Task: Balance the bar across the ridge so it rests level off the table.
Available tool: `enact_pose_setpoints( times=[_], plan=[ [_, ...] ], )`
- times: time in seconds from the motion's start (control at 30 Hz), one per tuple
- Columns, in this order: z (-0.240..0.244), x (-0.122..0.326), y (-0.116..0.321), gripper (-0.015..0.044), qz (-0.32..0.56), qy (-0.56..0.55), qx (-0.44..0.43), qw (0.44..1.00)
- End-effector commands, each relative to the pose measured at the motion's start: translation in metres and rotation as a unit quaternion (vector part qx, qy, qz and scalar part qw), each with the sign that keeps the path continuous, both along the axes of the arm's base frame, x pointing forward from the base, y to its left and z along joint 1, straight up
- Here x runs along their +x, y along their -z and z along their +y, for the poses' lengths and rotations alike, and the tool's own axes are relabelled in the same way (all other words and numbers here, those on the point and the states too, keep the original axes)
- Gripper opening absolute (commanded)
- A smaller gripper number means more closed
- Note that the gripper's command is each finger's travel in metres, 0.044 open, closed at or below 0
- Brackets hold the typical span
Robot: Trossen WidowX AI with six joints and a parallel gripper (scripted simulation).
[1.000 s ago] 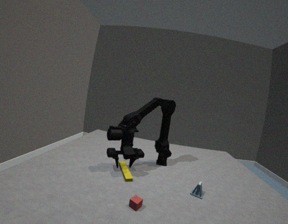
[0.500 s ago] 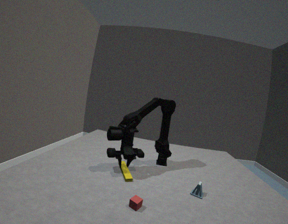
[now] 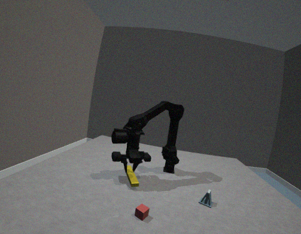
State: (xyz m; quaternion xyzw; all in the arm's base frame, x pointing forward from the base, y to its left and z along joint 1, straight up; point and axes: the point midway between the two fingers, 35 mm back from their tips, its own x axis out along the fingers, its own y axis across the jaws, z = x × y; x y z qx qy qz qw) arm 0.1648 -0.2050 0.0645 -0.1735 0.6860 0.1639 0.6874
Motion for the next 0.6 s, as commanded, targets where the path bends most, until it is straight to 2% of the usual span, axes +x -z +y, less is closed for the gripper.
enact_pose_setpoints(
  times=[0.0,0.57],
  plan=[
    [-0.003,0.002,-0.012,0.0000,-0.006,0.000,-0.006,1.000],
    [-0.002,0.002,-0.056,0.0000,-0.006,-0.001,-0.005,1.000]
  ],
)
